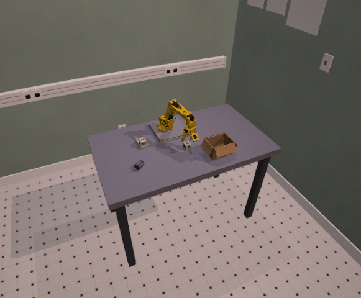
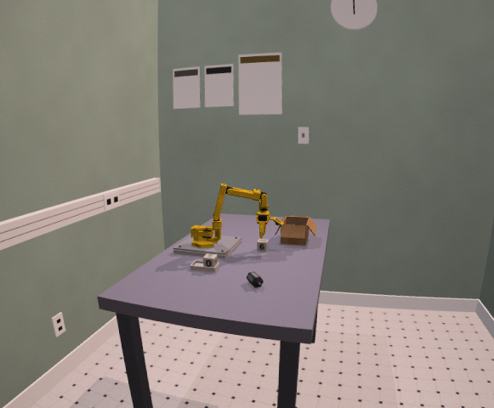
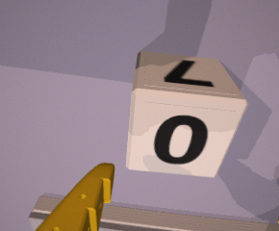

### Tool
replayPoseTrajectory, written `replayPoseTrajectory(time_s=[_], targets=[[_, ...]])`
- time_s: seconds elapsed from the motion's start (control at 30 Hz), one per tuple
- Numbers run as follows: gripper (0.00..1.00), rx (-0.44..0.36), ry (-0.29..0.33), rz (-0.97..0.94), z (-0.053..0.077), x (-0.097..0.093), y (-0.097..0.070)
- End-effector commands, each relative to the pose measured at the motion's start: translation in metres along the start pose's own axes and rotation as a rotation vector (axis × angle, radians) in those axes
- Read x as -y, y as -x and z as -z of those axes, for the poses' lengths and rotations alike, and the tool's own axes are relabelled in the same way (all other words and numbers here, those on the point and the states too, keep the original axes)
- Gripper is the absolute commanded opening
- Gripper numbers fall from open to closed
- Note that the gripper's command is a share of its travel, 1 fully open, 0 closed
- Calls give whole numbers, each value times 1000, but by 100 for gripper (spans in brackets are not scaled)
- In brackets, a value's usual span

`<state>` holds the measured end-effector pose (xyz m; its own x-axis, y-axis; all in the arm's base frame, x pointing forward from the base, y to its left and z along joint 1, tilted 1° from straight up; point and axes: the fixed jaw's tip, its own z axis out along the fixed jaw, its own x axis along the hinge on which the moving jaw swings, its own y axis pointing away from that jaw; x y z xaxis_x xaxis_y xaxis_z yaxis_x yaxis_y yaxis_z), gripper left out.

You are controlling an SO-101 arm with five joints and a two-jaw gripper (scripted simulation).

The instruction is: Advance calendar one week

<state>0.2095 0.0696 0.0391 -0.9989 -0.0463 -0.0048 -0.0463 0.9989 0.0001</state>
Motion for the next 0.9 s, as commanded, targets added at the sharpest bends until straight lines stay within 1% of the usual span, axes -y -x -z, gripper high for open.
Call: replayPoseTrajectory(time_s=[0.0, 0.6, 0.87], targets=[[35, -16, -3, 25, 1, -3, 0], [35, -16, -3, 25, 1, -3, 0], [35, -16, -3, 25, -5, -3, 0]])
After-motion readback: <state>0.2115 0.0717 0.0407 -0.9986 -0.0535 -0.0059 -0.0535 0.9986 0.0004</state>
